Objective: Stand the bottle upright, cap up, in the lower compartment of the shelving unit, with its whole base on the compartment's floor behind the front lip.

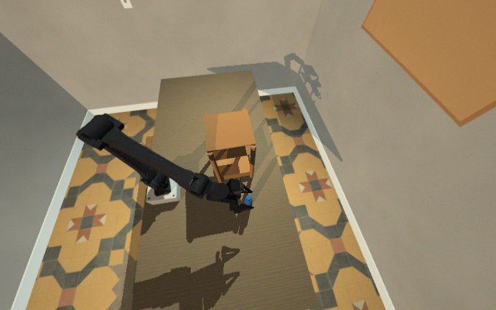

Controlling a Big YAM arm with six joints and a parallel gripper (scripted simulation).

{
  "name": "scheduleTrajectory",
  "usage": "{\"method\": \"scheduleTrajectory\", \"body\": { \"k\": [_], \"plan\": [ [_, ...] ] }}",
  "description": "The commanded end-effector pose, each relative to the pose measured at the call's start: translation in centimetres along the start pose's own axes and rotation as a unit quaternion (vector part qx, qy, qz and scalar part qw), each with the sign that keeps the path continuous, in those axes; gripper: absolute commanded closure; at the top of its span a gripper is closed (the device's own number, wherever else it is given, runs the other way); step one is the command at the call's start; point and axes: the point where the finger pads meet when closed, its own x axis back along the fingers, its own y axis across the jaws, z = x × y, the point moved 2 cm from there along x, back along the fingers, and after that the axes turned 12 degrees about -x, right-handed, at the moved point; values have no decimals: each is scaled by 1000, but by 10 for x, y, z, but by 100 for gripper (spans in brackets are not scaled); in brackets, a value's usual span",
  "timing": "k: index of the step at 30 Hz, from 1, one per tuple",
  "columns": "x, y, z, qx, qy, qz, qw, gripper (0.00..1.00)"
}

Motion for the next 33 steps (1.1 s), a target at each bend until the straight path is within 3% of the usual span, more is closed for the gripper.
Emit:
{"method": "scheduleTrajectory", "body": {
  "k": [1, 24, 33],
  "plan": [
    [11, 12, 1, 4, -30, 4, 1000, 23],
    [82, 48, 52, 28, -129, 46, 990, 23],
    [102, 55, 67, 30, -155, 56, 986, 23]
  ]
}}
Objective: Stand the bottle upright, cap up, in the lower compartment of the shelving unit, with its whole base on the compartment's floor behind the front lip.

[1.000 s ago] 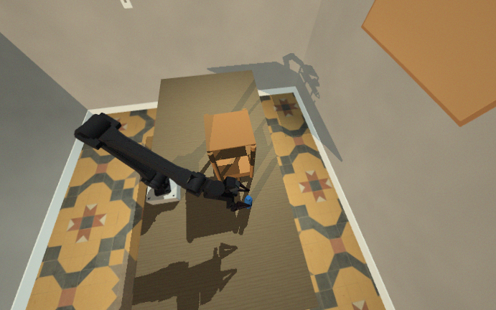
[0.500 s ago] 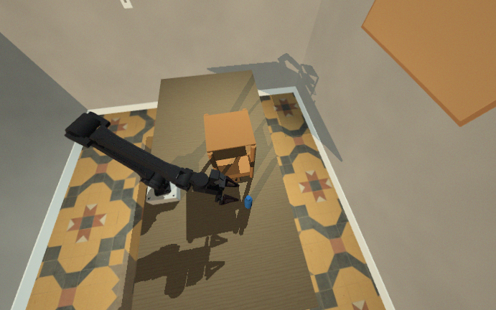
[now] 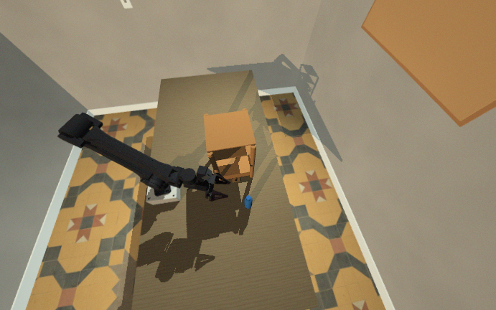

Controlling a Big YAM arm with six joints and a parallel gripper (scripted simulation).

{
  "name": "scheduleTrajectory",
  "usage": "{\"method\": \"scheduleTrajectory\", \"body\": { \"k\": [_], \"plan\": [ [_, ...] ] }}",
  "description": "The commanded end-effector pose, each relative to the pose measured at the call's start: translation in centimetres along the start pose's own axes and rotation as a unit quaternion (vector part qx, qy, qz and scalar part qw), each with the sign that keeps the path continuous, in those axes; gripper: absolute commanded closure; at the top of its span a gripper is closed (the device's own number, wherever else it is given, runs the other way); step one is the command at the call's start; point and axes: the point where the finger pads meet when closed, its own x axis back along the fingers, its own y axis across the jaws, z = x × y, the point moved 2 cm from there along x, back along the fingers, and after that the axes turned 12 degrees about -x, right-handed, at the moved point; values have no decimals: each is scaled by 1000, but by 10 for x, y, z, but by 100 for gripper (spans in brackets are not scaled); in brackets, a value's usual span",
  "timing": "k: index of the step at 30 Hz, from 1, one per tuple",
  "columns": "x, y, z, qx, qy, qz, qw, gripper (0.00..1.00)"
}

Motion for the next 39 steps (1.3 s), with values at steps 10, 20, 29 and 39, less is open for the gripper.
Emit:
{"method": "scheduleTrajectory", "body": {
  "k": [10, 20, 29, 39],
  "plan": [
    [9, 8, 20, -43, 10, 6, 999, 23],
    [-7, 9, 36, -101, 57, 14, 993, 23],
    [-12, 9, 48, -128, 81, 21, 988, 23],
    [-13, 11, 62, -150, 103, 28, 983, 23]
  ]
}}
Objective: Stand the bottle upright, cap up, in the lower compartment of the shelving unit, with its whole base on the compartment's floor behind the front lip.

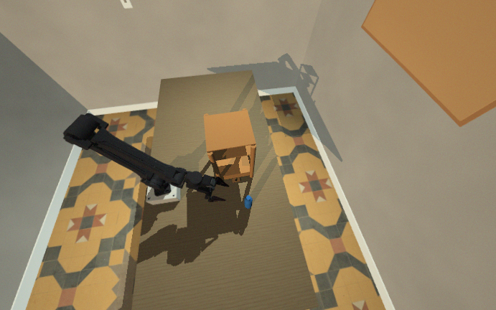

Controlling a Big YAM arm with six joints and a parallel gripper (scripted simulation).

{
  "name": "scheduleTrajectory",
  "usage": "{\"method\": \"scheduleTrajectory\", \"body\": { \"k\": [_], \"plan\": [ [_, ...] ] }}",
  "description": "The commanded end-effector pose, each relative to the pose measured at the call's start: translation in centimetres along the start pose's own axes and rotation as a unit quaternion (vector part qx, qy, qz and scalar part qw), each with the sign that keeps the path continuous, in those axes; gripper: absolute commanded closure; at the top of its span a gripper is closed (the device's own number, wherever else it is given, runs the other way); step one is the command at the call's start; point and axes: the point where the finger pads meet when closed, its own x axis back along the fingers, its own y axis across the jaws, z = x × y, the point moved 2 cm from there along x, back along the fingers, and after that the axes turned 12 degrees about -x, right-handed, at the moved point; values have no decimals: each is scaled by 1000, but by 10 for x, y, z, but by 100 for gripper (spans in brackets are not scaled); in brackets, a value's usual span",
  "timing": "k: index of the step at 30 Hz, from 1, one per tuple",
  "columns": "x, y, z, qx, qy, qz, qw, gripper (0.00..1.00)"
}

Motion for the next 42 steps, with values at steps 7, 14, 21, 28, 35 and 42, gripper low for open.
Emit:
{"method": "scheduleTrajectory", "body": {
  "k": [7, 14, 21, 28, 35, 42],
  "plan": [
    [-12, 5, -15, -19, -1, -1, 1000, 23],
    [-13, 5, -14, -22, 1, 0, 1000, 23],
    [-13, 5, -14, -22, 1, 0, 1000, 23],
    [-13, 5, -14, -22, 1, 1, 1000, 23],
    [-13, 5, -14, -21, 1, 1, 1000, 23],
    [-13, 5, -14, -21, 1, 1, 1000, 23]
  ]
}}
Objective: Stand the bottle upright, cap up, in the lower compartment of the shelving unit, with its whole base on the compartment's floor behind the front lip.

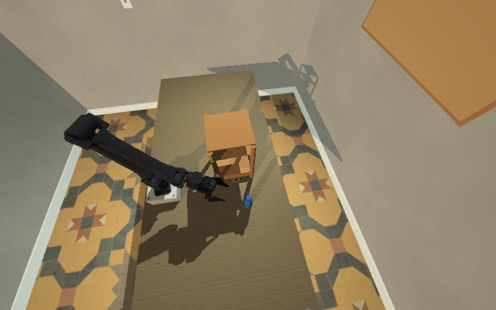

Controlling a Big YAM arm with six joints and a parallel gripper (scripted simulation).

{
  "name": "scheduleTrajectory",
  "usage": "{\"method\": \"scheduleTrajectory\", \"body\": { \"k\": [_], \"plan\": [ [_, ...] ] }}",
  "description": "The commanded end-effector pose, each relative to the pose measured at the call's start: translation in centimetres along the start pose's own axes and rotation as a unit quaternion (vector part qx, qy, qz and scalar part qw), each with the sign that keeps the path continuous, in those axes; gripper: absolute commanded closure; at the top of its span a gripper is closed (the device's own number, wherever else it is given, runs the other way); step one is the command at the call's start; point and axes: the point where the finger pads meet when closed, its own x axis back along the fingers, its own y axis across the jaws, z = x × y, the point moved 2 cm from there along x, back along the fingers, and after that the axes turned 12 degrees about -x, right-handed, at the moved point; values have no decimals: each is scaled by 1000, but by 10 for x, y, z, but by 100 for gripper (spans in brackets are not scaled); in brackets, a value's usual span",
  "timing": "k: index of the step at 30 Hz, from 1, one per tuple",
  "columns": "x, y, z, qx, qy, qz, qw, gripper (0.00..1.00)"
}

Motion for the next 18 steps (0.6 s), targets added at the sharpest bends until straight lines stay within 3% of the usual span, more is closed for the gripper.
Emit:
{"method": "scheduleTrajectory", "body": {
  "k": [1, 18],
  "plan": [
    [-11, 6, -21, -4, -11, -3, 1000, 23],
    [-20, 8, -26, -4, -22, -7, 1000, 23]
  ]
}}
